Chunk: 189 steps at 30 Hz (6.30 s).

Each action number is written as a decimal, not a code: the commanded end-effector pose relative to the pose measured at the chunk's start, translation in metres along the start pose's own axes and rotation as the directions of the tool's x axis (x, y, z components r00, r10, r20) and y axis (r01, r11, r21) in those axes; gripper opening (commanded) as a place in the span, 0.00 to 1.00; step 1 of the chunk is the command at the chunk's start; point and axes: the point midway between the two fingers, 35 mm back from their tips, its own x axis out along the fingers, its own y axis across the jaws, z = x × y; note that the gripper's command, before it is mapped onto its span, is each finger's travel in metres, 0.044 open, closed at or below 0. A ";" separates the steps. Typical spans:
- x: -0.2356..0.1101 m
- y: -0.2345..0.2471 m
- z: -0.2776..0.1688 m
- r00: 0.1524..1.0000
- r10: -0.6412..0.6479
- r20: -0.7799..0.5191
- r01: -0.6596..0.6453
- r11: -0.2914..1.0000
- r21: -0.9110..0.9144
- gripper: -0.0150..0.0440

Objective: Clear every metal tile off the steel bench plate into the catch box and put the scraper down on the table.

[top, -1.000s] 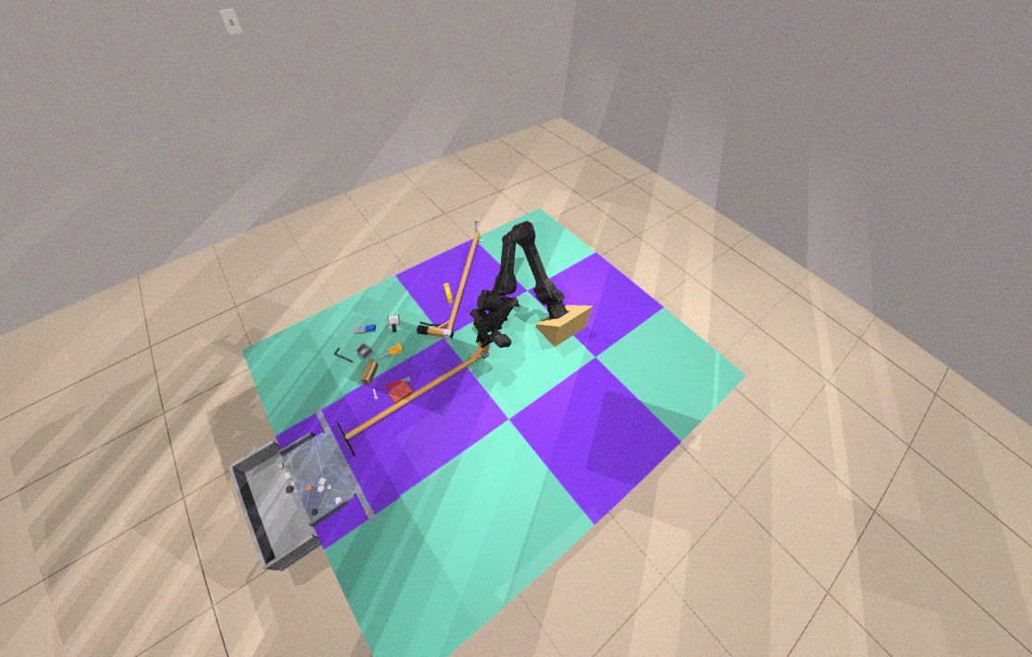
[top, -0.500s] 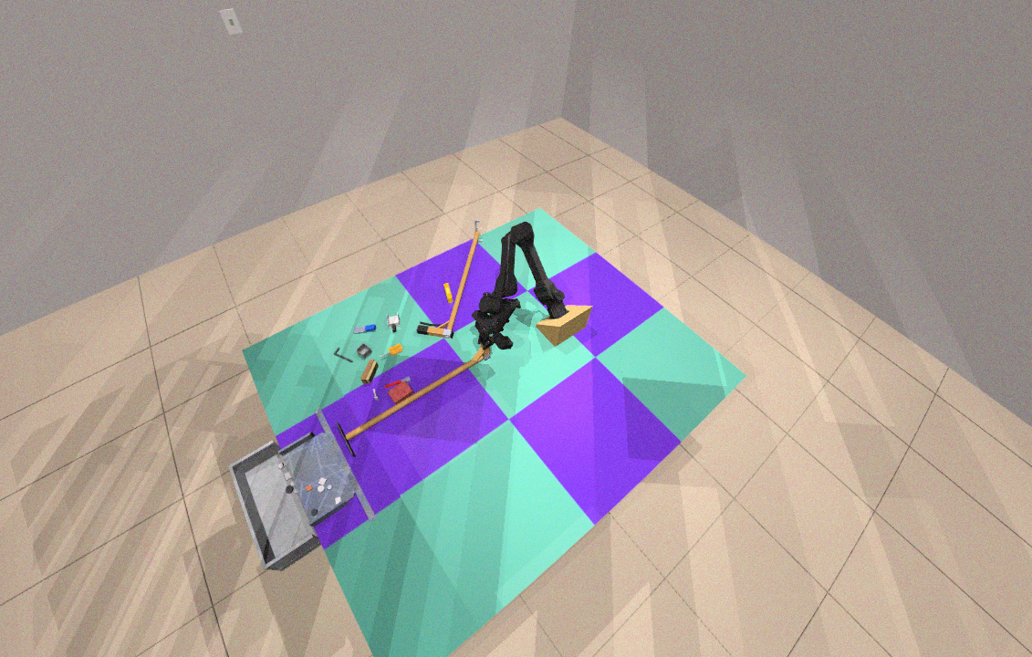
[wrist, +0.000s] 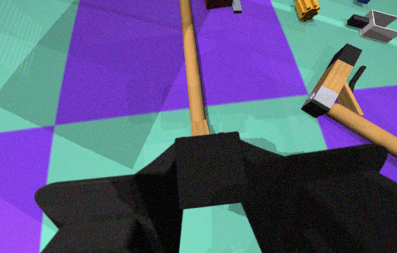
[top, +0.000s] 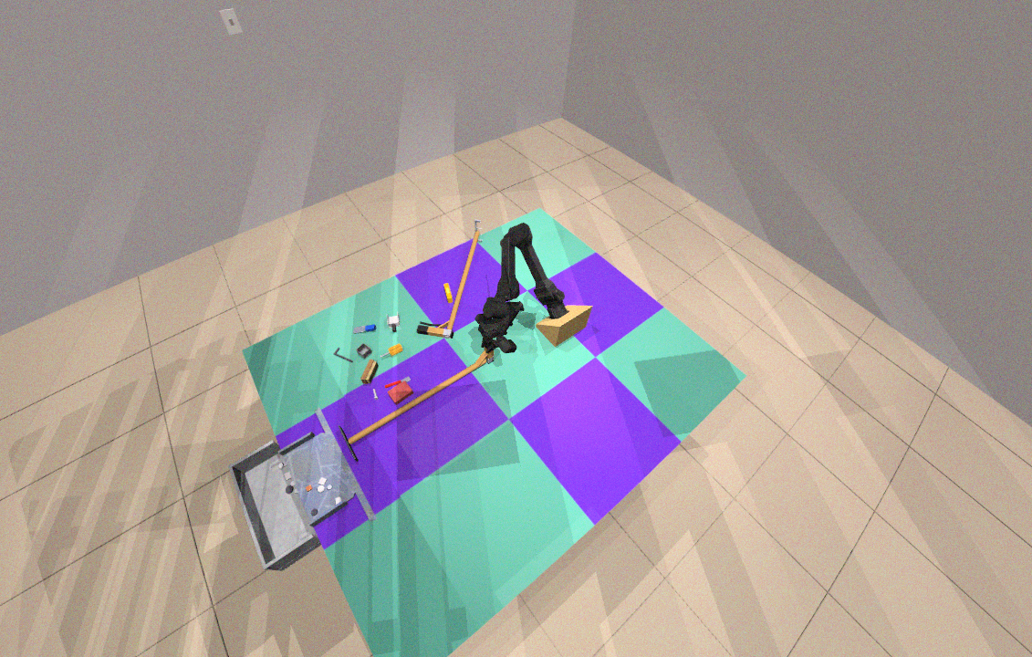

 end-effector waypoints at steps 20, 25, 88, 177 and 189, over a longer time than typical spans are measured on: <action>-0.004 0.033 -0.001 1.000 0.010 0.005 -0.010 1.000 0.000 0.25; -0.005 0.040 -0.002 1.000 0.010 0.006 -0.010 1.000 0.000 0.25; 0.023 0.073 0.037 1.000 0.015 0.012 -0.015 1.000 -0.011 0.25; 0.102 0.077 0.149 1.000 0.012 0.019 -0.012 1.000 -0.007 0.25; 0.113 0.076 0.162 1.000 0.011 0.020 -0.011 1.000 -0.007 0.25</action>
